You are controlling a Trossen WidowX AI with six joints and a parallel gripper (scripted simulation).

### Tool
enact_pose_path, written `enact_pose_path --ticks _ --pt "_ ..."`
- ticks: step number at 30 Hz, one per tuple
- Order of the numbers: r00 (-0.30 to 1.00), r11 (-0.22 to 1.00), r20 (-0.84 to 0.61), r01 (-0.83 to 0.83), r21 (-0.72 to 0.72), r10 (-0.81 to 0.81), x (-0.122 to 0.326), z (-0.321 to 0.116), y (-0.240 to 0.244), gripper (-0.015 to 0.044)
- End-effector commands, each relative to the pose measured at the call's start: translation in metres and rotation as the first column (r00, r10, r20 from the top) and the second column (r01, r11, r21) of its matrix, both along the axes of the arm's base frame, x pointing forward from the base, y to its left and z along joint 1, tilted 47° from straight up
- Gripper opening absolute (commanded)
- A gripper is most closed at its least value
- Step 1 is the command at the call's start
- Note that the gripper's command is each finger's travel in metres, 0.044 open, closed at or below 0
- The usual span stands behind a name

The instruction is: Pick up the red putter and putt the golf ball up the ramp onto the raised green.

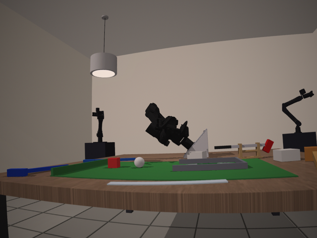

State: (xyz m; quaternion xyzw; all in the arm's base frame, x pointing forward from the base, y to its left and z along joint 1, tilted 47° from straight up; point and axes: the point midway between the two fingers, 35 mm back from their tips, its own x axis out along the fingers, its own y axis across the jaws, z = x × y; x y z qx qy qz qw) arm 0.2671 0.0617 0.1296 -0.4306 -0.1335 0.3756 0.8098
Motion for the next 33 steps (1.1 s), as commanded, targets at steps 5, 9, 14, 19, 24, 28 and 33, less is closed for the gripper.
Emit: enact_pose_path --ticks 5,9,14,19,24,28,33 --pt "0.986 1.0 -0.163 0.029 0.009 -0.027 0.022 -0.018 0.01 0.044" --pt "0.887 0.995 -0.453 0.063 -0.074 -0.09 0.048 -0.061 0.039 0.044" --pt "0.672 0.952 -0.7 0.024 -0.306 -0.242 0.049 -0.123 0.071 0.044" --pt "0.524 0.852 -0.749 -0.079 -0.518 -0.407 0.032 -0.16 0.087 0.044" --pt "0.432 0.648 -0.67 -0.224 -0.728 -0.604 0.004 -0.188 0.095 0.044" --pt "0.473 0.325 -0.474 -0.365 -0.873 -0.743 -0.018 -0.196 0.098 0.044" --pt "0.553 0.093 -0.333 -0.417 -0.904 -0.764 -0.021 -0.191 0.102 0.044"
